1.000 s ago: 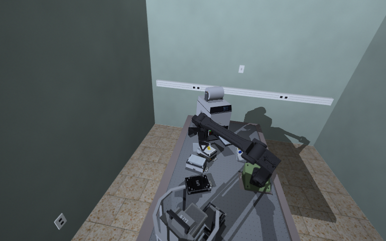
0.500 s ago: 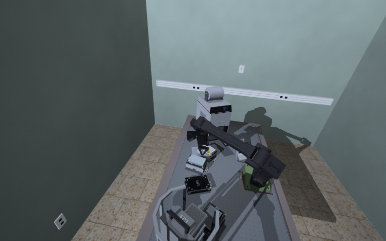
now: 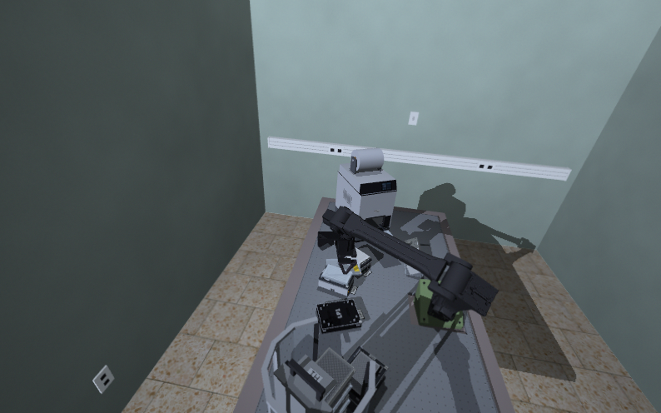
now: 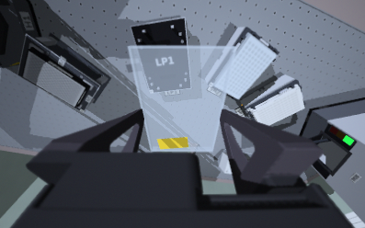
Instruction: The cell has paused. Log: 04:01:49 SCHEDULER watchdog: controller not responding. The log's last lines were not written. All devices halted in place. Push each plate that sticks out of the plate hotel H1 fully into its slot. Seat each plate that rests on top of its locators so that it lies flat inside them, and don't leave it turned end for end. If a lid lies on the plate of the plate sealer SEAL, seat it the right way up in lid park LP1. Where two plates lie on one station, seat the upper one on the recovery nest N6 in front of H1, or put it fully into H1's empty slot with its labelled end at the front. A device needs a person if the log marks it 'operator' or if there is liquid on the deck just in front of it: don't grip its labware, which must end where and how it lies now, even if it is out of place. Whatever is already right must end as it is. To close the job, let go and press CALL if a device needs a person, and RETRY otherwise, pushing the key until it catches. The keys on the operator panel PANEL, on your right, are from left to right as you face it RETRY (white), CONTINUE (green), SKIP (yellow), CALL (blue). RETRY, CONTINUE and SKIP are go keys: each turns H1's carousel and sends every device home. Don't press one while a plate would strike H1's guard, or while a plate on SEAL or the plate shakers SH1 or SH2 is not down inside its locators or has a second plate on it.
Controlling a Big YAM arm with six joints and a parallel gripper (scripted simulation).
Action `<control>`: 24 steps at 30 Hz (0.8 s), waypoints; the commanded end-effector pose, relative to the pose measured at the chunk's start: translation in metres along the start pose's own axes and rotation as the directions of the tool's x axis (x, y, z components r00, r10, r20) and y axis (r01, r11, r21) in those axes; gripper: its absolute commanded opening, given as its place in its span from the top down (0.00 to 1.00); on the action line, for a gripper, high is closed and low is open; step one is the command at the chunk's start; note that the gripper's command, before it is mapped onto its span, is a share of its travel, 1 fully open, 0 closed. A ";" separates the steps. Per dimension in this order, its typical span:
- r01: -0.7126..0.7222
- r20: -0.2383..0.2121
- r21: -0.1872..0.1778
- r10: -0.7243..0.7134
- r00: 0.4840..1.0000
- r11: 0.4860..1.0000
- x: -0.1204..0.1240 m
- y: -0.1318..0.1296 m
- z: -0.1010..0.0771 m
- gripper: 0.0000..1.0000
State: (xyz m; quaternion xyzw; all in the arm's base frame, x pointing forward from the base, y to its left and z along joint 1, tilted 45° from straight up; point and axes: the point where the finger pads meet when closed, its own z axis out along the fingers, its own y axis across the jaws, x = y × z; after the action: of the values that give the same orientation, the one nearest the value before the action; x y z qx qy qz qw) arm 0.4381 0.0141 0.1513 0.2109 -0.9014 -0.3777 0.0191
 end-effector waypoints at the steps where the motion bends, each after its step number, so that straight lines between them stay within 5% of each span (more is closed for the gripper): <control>1: -0.006 -0.018 -0.005 0.006 1.000 1.000 -0.003 0.023 0.006 0.18; 9: -0.006 -0.018 -0.005 0.006 1.000 1.000 -0.009 0.049 0.007 0.18; 24: 0.146 -0.025 -0.015 -0.147 0.989 0.989 -0.011 0.044 0.013 0.18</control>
State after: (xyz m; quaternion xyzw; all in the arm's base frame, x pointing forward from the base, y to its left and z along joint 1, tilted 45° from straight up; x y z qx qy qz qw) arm 0.4309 0.0450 0.1778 0.2615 -0.8880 -0.3781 0.0015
